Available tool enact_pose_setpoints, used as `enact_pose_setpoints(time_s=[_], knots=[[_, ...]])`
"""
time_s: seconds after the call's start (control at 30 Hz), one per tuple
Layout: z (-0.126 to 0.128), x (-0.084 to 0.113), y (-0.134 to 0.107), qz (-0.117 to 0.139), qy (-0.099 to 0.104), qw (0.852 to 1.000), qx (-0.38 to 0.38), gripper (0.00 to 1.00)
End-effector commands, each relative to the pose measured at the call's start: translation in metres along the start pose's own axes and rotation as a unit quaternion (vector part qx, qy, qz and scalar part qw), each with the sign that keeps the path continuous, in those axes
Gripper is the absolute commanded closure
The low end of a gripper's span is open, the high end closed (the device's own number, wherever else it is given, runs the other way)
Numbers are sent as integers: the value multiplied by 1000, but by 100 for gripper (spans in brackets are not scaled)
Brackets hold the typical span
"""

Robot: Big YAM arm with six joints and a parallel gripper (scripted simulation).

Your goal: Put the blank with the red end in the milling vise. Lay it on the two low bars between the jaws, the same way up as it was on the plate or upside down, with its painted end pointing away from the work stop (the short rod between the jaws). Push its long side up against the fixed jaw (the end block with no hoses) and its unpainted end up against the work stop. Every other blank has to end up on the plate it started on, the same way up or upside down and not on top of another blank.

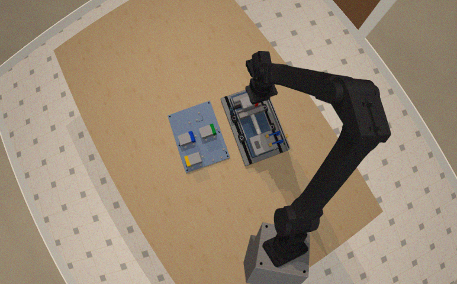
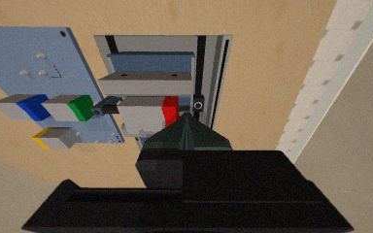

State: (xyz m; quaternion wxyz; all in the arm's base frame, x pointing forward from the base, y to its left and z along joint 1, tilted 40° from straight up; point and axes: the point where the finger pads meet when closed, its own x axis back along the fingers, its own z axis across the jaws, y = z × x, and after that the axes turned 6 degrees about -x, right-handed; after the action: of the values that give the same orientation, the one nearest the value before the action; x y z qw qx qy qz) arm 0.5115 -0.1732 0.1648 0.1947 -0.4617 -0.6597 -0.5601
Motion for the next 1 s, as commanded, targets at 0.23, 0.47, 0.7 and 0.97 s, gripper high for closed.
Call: enact_pose_setpoints(time_s=[0.23,0.47,0.7,0.97], knots=[[0,-1,16,-16,-1,1000,-5,100],[8,-1,15,-15,2,1000,-2,100],[10,-2,11,-12,2,1000,-1,100],[13,-3,7,-8,2,1000,0,100]])
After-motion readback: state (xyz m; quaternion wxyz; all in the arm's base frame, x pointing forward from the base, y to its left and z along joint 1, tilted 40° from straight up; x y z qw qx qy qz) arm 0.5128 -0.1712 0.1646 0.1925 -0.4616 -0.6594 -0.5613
